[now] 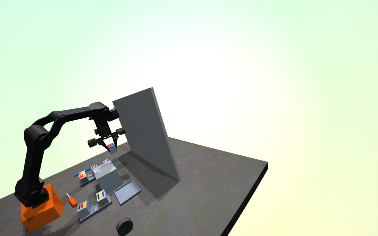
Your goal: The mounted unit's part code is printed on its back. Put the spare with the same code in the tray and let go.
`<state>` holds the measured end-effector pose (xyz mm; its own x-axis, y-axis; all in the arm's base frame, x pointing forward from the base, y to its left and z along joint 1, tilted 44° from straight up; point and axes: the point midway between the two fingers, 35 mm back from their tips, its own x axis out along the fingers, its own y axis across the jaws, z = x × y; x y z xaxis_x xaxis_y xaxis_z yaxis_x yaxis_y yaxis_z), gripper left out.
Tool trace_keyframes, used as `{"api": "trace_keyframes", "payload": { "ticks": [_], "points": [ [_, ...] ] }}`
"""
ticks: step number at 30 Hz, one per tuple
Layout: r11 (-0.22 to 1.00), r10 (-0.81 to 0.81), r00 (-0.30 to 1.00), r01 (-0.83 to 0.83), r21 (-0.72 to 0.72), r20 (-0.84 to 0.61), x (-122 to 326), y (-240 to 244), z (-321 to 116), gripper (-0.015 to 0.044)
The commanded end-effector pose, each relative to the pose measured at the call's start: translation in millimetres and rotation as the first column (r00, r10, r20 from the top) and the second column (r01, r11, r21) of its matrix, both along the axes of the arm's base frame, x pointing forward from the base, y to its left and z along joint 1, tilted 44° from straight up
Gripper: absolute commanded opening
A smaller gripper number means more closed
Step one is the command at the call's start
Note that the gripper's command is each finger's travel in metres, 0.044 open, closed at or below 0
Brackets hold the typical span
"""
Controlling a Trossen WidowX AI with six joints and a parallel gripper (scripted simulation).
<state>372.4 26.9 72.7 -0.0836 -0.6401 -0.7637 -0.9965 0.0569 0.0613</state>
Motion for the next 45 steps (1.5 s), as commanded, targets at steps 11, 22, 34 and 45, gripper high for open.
{"api": "trace_keyframes", "payload": {
  "ticks": [11, 22, 34, 45],
  "points": [
    [0.999, 0.034, 0.999, -0.035, -0.042, -0.031, -21.1, -98.7, 85.6, 0.0],
    [0.998, 0.036, 0.998, -0.039, -0.057, -0.043, -32.8, -121.5, 104.3, 0.0],
    [0.998, 0.037, 0.998, -0.039, -0.055, -0.042, -31.3, -128.4, 96.3, 0.0],
    [0.998, 0.037, 0.998, -0.039, -0.053, -0.042, -30.2, -134.9, 89.0, 0.0]
  ]
}}
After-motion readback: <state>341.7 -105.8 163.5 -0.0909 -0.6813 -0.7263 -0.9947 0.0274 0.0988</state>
